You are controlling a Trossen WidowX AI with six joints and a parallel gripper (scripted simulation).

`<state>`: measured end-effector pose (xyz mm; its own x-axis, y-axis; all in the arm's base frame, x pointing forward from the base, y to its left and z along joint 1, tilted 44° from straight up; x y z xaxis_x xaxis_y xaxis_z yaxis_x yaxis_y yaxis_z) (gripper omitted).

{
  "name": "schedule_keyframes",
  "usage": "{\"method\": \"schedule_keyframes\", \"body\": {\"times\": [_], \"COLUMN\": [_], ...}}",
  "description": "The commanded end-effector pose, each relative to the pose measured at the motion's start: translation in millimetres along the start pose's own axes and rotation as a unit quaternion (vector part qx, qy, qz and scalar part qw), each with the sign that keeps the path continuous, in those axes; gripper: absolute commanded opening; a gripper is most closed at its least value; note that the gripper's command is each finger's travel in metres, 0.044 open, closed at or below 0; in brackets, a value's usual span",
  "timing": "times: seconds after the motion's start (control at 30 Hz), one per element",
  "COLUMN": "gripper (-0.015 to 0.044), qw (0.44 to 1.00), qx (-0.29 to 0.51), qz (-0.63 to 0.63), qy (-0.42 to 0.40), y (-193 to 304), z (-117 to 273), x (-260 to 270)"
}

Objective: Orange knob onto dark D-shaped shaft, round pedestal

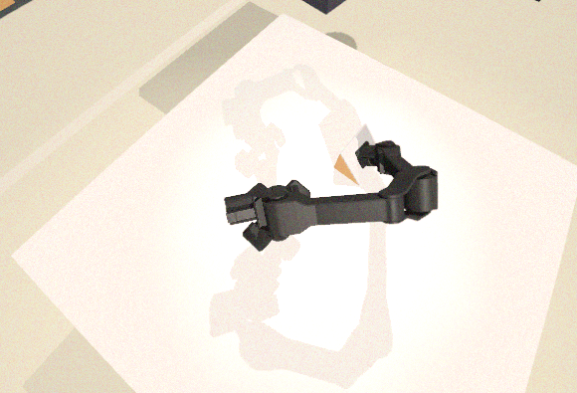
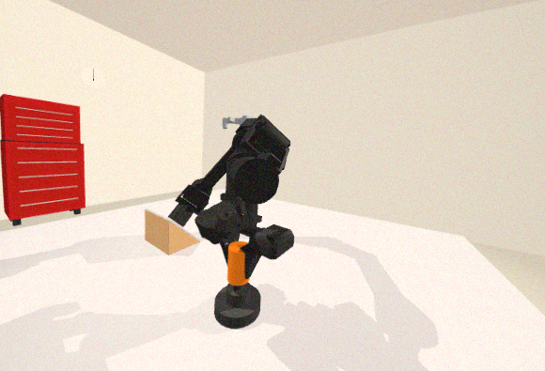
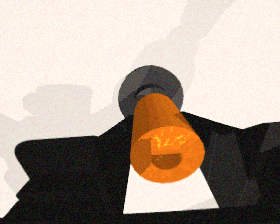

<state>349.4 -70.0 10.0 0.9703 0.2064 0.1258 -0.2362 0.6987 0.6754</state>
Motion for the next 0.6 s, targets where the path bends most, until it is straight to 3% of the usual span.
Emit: {"method": "schedule_keyframes", "body": {"times": [0.0,0.57], "gripper": [0.0,0.0], "qw": [1.0,1.0], "qx": [0.0,0.0], "qz": [-0.002,0.004], "qy": [-0.001,-0.001], "y": [0.4,0.4], "z": [-0.2,-1.0], "x": [0.5,0.5]}}
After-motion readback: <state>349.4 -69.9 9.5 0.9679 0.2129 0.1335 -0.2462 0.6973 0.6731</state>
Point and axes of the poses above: the point midway between the two fingers, 35 mm back from their tips, its own z axis back along the fingers, its own x axis across the jaws, y = z × x, the point moved 2 cm from there along z, back along the fingers, and after that the axes turned 11 degrees about z, right-handed, at the moved point
